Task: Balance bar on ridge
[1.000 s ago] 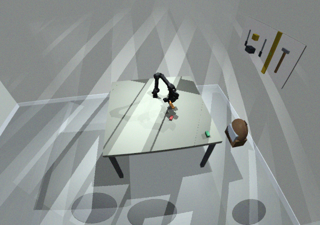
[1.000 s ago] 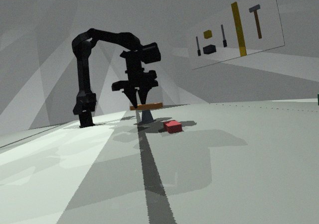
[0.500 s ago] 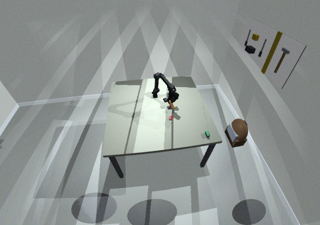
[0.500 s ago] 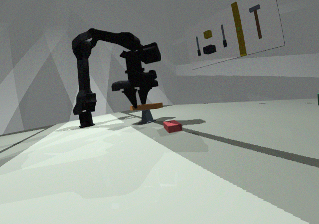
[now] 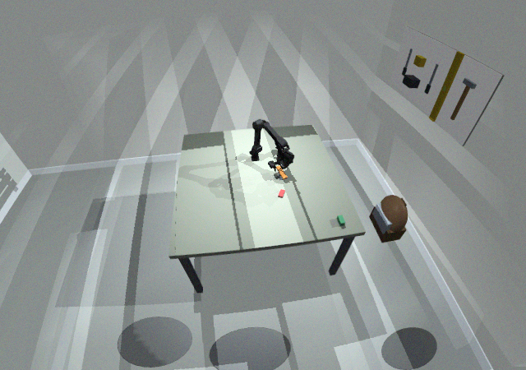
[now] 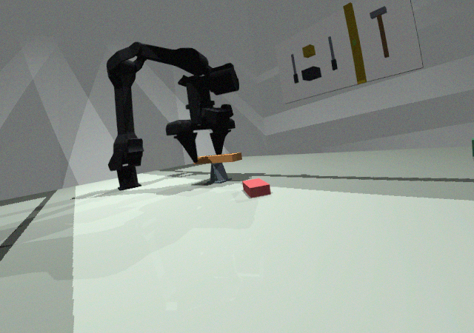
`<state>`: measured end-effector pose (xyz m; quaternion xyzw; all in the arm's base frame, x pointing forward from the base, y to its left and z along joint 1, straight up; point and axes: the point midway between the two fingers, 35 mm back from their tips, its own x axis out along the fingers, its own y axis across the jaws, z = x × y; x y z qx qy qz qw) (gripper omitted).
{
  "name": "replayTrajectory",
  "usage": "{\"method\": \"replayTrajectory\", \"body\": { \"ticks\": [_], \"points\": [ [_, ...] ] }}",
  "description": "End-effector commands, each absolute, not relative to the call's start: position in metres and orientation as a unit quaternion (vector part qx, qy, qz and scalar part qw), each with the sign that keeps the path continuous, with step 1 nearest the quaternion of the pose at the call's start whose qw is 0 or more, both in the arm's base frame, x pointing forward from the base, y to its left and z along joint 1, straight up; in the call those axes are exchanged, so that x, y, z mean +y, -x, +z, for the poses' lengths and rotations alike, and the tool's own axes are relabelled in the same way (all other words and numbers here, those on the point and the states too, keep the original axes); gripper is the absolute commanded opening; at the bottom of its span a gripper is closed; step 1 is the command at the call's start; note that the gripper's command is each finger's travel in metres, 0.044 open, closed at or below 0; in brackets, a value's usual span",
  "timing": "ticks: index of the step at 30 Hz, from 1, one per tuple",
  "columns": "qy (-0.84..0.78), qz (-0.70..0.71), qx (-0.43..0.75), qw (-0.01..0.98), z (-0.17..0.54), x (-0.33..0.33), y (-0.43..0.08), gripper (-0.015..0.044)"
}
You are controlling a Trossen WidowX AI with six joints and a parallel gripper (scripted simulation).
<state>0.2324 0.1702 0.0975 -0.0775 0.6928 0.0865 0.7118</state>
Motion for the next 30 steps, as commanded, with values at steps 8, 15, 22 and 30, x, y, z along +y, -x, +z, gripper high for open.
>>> {"method": "replayTrajectory", "body": {
  "ticks": [8,15,22,30],
  "points": [
    [0.078,0.087,0.693,0.712,0.167,0.171,-0.234,0.0440],
    [0.078,0.086,0.693,0.712,0.197,0.168,-0.230,0.0440],
    [0.078,0.086,0.693,0.712,0.197,0.168,-0.230,0.0440],
    [0.078,0.086,0.693,0.712,0.197,0.168,-0.230,0.0440]
  ]
}}
